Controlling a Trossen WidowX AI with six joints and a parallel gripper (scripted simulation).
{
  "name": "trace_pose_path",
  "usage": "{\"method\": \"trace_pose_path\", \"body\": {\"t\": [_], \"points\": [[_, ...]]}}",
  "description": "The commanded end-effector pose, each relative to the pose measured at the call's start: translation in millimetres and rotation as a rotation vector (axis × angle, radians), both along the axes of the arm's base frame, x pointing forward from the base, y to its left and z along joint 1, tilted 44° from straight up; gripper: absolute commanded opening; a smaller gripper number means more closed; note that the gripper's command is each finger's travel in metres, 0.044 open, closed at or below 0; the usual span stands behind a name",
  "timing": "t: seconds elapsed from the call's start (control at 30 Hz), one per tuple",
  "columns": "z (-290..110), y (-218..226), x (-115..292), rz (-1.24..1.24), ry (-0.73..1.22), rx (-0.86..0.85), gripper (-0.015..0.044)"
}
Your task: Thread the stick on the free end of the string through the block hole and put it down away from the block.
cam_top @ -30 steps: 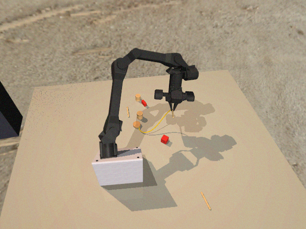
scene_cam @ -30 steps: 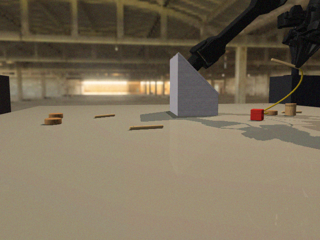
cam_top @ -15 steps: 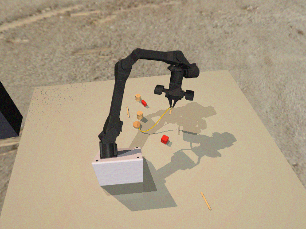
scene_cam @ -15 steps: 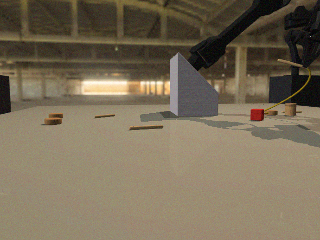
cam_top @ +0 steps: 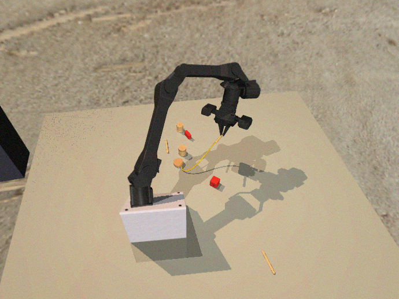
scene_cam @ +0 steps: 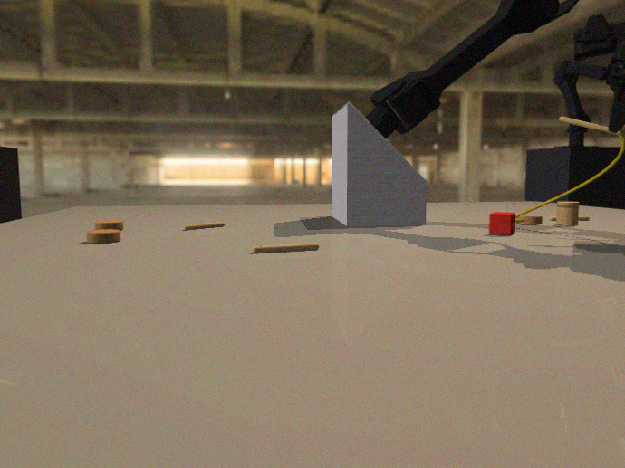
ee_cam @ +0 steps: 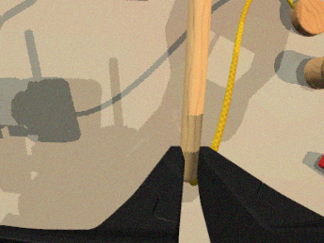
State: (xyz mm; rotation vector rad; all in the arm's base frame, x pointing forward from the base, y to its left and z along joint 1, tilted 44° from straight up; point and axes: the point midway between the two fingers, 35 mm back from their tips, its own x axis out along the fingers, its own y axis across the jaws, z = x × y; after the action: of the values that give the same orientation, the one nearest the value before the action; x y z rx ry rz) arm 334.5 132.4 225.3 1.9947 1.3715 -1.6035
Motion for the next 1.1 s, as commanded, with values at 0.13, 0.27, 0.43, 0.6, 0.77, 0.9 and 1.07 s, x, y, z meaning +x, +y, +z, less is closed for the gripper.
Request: {"method": "trace_pose_path", "body": {"t": [0.13, 0.27, 0.43, 0.6, 0.77, 0.9, 1.07], "points": [[2, 3, 0, -0.023, 0.026, 0.007, 0.0], [1, 2, 0, -0.014, 0.014, 0.003, 0.0], [-2, 5, 2, -0.025, 0.004, 0.015, 0.0], [-7, 9, 4, -0.036, -0.006, 0.029, 0.0], [-12, 13, 6, -0.048, -0.017, 0.043, 0.0], [-15, 15, 8, -0.057, -0.025, 0.055, 0.0], [-20, 19, 9, -0.069, -0.035, 0.072, 0.0]]}}
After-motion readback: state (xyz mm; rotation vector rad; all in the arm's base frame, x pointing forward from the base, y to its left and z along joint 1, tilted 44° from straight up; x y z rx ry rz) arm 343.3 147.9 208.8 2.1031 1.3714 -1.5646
